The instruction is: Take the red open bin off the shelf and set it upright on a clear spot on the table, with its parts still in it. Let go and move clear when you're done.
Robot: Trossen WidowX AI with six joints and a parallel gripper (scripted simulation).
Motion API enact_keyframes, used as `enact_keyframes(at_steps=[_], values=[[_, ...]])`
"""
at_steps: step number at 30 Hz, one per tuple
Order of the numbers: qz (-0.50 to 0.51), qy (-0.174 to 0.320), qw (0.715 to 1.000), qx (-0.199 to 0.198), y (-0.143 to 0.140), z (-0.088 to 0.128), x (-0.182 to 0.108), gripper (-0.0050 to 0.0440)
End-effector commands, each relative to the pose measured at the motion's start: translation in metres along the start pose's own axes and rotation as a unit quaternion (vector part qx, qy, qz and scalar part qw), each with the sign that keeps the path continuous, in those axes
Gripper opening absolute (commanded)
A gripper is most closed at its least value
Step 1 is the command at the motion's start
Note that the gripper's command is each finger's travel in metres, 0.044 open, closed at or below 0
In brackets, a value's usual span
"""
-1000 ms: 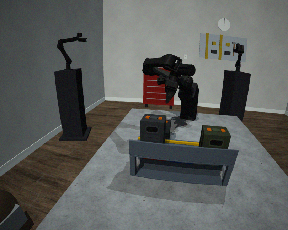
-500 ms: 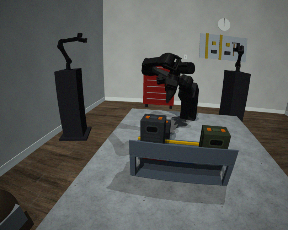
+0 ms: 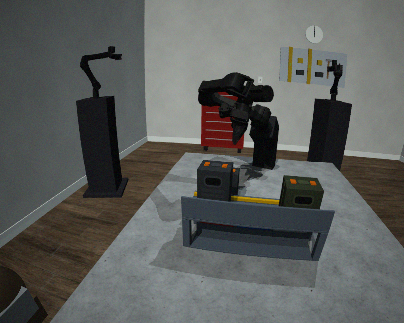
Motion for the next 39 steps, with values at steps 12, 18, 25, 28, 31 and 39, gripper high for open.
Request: enact_keyframes(at_steps=[12,18,25,28,31,39], values=[[-0.007,0.030,0.992,-0.126,0.035,-0.056,0.007,0.0440],[-0.005,0.001,1.000,-0.028,0.014,-0.010,-0.001,0.0440],[-0.008,0.028,0.991,-0.127,0.038,-0.056,0.006,0.0440],[-0.008,0.028,0.991,-0.127,0.038,-0.056,0.006,0.0440],[-0.008,0.028,0.991,-0.127,0.038,-0.056,0.006,0.0440],[-0.010,0.012,0.992,-0.128,0.039,-0.056,0.003,0.0440]])
Point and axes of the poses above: the point midway between the two fingers, 35 mm back from their tips, its own z axis back along the fingers, its own y axis across the jaws, x = y × z, the point moved 8 cm from there along z, back along the fingers, and after that the axes turned 14 degrees about -z, right-handed, at the moved point
